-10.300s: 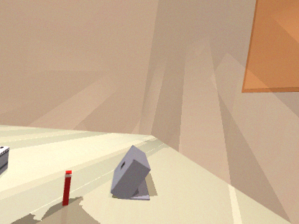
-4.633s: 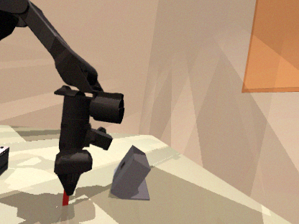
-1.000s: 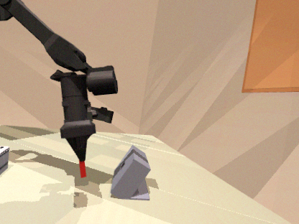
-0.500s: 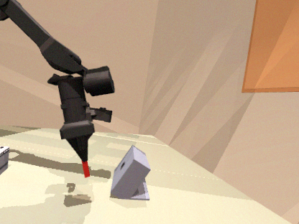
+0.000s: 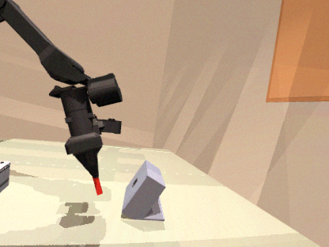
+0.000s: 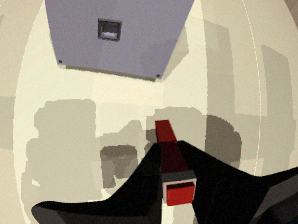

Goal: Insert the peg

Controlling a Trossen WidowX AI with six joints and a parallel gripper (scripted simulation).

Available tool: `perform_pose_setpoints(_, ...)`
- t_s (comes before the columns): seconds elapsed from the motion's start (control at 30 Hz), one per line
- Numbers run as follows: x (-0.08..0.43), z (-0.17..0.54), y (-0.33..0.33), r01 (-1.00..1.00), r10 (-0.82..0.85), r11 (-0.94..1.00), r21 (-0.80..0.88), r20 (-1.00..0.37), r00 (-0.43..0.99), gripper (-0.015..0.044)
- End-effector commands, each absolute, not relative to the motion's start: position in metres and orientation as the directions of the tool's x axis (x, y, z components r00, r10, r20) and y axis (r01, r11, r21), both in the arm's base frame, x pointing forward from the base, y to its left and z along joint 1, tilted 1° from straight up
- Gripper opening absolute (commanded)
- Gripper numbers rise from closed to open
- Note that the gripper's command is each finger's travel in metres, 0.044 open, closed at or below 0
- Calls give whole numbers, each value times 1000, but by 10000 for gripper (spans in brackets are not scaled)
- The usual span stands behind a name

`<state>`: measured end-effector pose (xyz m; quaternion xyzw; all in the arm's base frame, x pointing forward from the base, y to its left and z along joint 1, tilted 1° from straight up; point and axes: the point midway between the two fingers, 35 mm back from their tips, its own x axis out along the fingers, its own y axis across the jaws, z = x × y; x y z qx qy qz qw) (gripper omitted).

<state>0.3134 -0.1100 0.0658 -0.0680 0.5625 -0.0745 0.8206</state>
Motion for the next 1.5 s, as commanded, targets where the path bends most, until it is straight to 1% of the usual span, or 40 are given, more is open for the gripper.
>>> perform_pose_setpoints(0.0,312,65,-108,56,-208,978,-202,-905,371,0)
perform_pose_setpoints(1.47,316,62,-89,147,-253,967,-206,-794,553,0)
